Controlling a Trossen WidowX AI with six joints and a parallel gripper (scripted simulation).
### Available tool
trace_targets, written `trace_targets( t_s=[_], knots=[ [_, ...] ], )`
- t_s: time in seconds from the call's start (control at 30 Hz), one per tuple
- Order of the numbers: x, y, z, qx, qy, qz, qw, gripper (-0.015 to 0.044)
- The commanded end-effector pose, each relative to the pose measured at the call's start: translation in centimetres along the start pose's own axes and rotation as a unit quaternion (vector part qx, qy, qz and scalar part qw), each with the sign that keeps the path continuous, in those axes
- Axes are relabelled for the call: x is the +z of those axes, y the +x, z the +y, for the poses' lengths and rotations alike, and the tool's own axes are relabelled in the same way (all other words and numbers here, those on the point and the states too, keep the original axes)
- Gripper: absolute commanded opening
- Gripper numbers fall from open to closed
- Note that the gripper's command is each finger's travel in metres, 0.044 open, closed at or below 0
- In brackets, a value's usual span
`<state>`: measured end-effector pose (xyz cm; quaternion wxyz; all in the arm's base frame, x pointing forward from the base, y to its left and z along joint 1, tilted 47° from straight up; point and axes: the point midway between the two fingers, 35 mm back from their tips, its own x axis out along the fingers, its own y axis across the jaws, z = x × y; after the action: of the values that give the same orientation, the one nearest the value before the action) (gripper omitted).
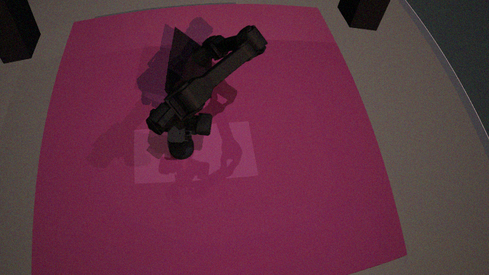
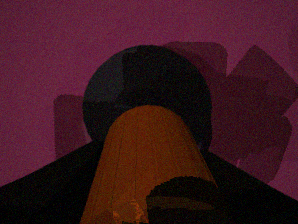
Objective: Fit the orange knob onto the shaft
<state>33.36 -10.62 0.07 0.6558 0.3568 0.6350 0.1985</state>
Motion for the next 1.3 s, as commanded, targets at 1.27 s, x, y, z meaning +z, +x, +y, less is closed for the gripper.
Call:
trace_targets(
  t_s=[1.27],
  knots=[
    [0.08,0.02,-0.13,-0.001,0.142,0.000,0.990,0.0000]
  ],
)
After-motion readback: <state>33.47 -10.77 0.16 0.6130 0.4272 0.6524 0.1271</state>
